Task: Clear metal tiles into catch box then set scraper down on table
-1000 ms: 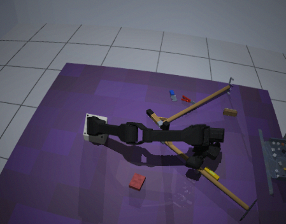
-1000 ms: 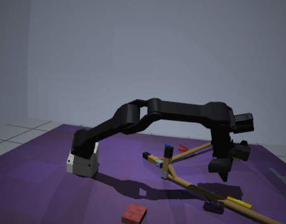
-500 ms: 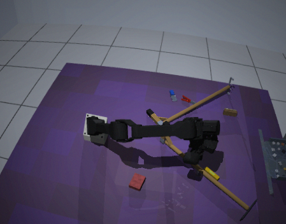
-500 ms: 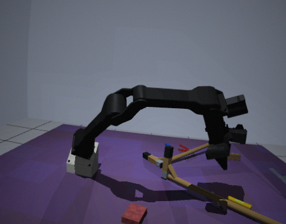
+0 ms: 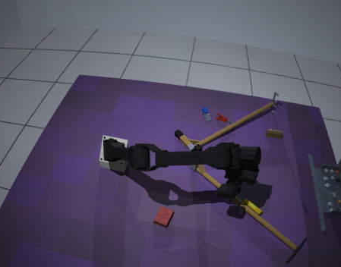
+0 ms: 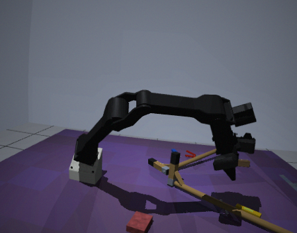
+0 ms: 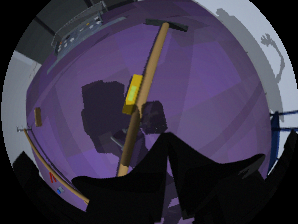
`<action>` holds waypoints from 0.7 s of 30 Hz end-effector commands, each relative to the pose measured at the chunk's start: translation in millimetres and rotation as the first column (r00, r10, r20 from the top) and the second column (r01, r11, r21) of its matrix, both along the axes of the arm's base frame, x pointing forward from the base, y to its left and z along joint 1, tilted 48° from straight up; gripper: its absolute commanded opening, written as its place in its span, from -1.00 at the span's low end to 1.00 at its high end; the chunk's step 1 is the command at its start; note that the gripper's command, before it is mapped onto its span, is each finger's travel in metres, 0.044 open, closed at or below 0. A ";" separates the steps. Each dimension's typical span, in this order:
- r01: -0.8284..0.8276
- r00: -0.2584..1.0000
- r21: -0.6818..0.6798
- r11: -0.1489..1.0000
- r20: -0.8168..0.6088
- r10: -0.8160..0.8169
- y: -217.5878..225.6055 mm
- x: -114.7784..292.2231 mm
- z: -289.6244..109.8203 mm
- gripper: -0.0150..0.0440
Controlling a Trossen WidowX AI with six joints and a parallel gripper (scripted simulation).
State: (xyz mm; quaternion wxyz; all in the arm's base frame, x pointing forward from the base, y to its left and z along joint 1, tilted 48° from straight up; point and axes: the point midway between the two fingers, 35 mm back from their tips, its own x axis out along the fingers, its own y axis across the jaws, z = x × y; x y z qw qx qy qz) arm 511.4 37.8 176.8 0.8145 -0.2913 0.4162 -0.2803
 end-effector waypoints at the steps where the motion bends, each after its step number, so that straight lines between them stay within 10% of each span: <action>1: 0.000 1.000 0.002 1.000 -0.011 0.000 -9.2 2.6 -10.0 -0.49; 21: 0.000 1.000 0.007 1.000 -0.013 0.000 -45.4 13.3 -44.6 -0.49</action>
